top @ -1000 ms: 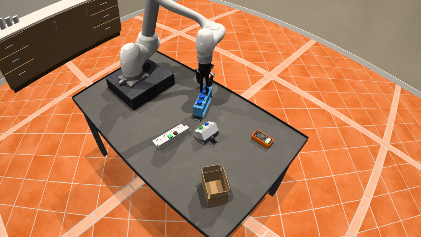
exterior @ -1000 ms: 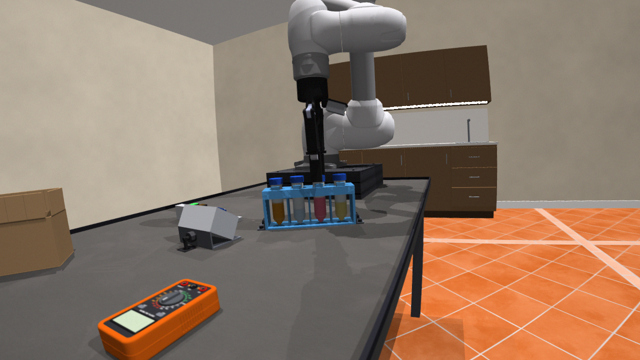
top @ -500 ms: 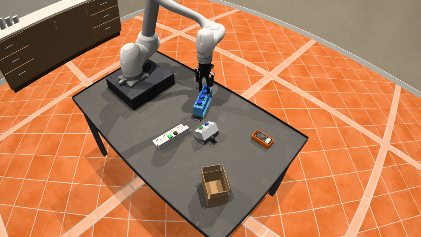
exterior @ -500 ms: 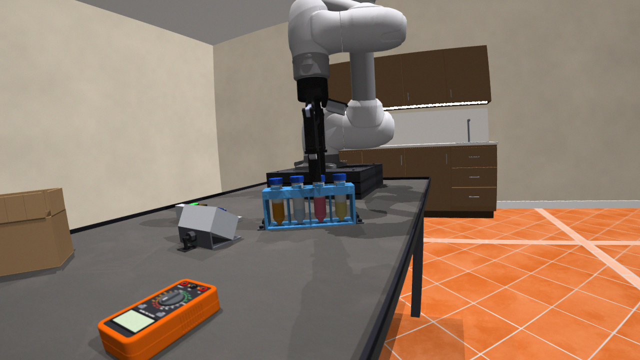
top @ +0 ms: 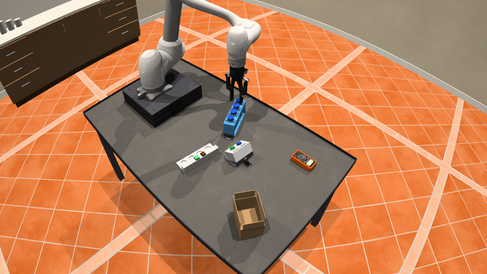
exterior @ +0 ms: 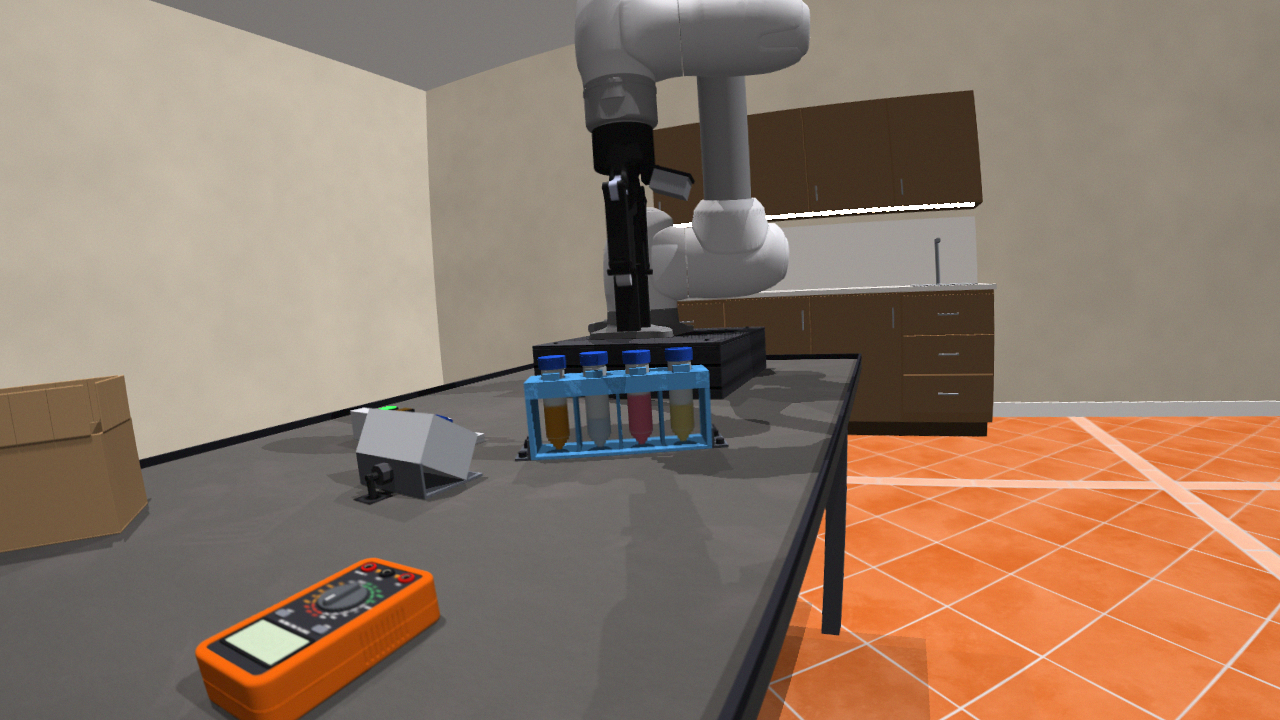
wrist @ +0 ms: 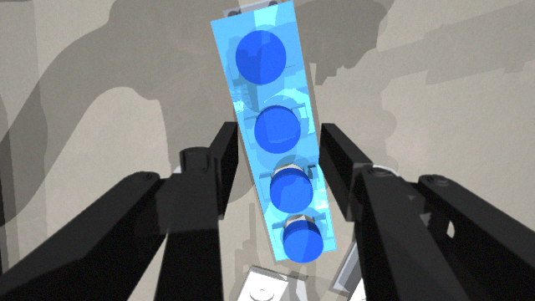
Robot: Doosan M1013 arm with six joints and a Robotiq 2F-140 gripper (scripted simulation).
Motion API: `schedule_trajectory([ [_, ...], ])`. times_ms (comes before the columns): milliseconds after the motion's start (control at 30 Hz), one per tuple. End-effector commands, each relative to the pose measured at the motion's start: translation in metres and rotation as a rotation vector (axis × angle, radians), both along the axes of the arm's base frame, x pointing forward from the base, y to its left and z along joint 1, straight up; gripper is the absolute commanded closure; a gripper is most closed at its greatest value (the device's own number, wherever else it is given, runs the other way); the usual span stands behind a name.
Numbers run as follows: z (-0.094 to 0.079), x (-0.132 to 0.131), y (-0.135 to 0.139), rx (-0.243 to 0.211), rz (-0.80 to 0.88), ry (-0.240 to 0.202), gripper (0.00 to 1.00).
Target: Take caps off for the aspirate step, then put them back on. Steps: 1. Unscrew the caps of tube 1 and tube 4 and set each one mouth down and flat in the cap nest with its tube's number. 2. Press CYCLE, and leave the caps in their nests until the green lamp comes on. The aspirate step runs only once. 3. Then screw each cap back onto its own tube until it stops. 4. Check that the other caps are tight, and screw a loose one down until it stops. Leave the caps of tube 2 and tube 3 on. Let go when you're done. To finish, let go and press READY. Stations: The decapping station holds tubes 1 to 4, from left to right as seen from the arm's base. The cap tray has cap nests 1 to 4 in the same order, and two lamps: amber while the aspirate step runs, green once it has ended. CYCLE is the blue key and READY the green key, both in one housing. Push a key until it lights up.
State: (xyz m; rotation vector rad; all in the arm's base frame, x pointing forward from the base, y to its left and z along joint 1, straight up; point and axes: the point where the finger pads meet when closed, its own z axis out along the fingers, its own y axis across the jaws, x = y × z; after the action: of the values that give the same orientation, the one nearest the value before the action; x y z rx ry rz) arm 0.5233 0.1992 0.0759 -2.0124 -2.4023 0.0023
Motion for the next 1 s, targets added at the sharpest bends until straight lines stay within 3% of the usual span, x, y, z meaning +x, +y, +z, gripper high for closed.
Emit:
schedule_trajectory([
  [0,0.007,0.001,0.0,0.001,0.0,-0.001,0.59],
  [33,0.008,0.001,0.0,0.001,0.0,-0.001,0.59],
  [167,0.008,0.014,-0.03,0.003,0.315,-0.002,0.59],
  [300,0.008,0.022,-0.047,0.004,0.488,-0.003,0.59],
  [500,0.008,0.022,-0.047,0.004,0.488,-0.003,0.59],
  [967,-0.028,0.022,-0.047,0.004,0.488,-0.003,0.59],
])
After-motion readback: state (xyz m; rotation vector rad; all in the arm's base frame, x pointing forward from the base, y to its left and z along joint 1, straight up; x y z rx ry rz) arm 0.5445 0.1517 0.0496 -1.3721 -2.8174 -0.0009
